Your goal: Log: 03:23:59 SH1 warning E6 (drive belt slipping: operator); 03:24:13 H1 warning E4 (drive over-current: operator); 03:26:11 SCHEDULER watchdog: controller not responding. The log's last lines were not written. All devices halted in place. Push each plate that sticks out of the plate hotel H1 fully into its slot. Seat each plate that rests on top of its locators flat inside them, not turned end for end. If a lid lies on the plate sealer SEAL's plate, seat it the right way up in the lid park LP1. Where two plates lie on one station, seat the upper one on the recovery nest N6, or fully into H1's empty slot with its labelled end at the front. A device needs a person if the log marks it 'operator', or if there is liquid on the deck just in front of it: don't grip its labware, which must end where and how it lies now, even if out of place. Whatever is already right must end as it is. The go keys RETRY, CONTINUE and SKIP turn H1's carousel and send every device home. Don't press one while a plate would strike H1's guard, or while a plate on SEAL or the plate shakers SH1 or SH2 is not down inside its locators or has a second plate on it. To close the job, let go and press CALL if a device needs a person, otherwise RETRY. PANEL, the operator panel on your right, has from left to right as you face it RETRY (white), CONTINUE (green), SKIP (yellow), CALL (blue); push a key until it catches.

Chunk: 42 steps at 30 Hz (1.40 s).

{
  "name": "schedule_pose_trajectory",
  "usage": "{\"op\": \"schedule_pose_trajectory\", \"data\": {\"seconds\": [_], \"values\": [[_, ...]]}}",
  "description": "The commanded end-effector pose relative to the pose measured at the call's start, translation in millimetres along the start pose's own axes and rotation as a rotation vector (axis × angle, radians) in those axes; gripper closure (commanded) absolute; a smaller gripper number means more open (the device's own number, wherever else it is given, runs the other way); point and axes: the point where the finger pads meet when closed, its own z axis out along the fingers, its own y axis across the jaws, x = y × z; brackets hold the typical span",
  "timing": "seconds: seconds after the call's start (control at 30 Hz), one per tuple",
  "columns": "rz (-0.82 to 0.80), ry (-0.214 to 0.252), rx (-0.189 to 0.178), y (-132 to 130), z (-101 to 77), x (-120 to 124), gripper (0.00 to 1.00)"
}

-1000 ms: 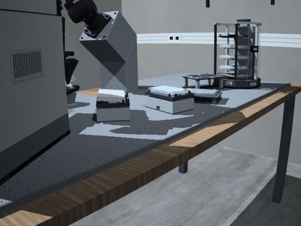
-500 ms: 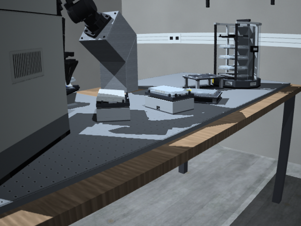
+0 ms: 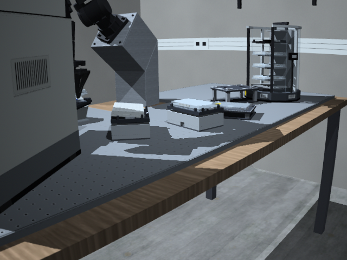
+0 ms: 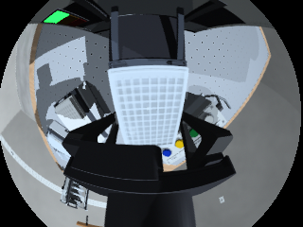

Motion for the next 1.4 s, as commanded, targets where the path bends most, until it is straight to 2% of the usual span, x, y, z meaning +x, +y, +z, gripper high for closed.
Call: {"op": "schedule_pose_trajectory", "data": {"seconds": [0.0, 1.37], "values": [[0.002, -0.006, 0.006, -2.5, 5.3, -4.1, 0.16], [0.0, -0.004, 0.005, -1.6, 11.1, -1.3, 0.16]]}}
